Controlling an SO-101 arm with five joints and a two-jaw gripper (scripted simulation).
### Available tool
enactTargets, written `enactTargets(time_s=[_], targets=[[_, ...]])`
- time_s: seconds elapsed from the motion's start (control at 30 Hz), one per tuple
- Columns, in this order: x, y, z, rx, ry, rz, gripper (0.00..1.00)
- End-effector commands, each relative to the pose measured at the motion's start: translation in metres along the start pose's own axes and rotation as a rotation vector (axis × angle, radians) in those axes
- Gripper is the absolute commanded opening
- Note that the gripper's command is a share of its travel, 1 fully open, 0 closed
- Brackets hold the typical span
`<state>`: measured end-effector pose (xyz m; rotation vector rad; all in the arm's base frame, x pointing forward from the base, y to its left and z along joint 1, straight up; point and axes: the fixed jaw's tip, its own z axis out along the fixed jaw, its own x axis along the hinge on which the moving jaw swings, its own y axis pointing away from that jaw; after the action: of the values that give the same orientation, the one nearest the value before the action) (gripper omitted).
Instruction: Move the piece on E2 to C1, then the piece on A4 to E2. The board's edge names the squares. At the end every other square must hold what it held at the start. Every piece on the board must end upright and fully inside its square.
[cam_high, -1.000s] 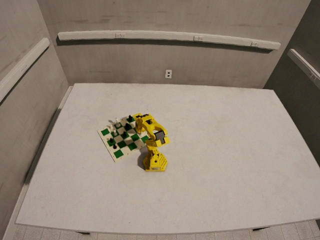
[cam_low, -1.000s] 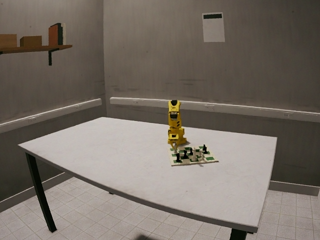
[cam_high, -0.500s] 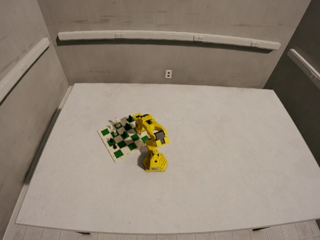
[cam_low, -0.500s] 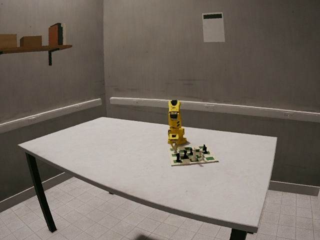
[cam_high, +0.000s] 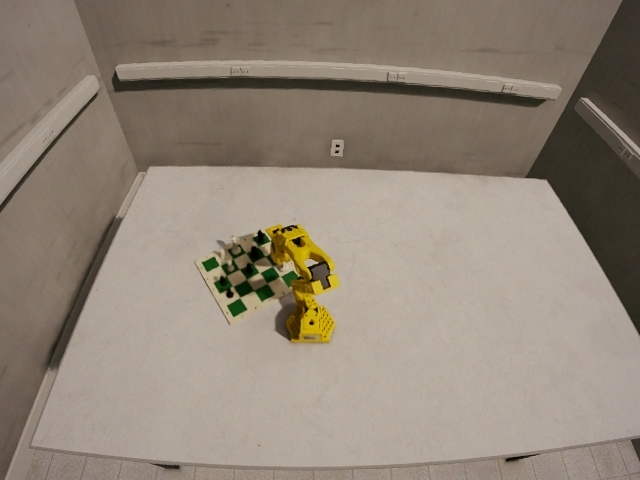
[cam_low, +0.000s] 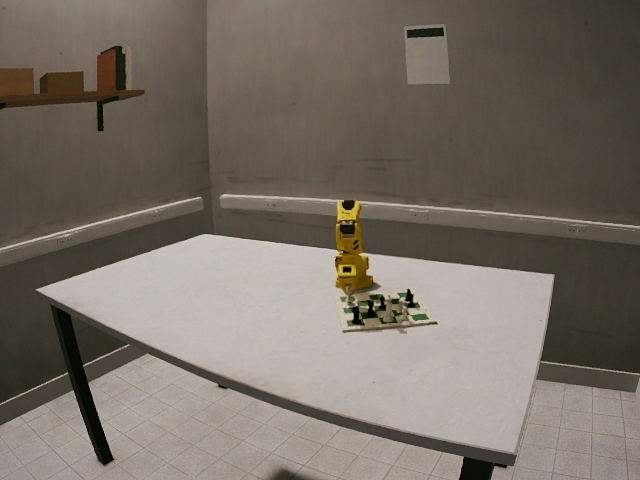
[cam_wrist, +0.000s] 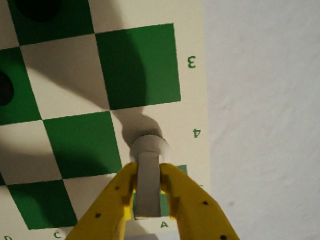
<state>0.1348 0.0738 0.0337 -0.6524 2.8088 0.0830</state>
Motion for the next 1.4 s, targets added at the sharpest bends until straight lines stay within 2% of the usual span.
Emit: enactTargets(time_s=[0.0,0.3,0.37,0.73,0.87,1.37], targets=[[-0.005,-0.002,-0.010,0.002,-0.017,-0.002,0.00],[-0.011,-0.002,-0.034,0.002,-0.017,-0.002,0.00],[-0.011,-0.002,-0.034,0.002,-0.017,-0.002,0.00],[-0.017,-0.002,-0.057,0.002,-0.017,-0.002,0.00],[-0.018,-0.002,-0.061,0.002,-0.017,-0.002,0.00],[-0.020,0.004,-0.063,-0.007,-0.017,-0.035,0.00]])
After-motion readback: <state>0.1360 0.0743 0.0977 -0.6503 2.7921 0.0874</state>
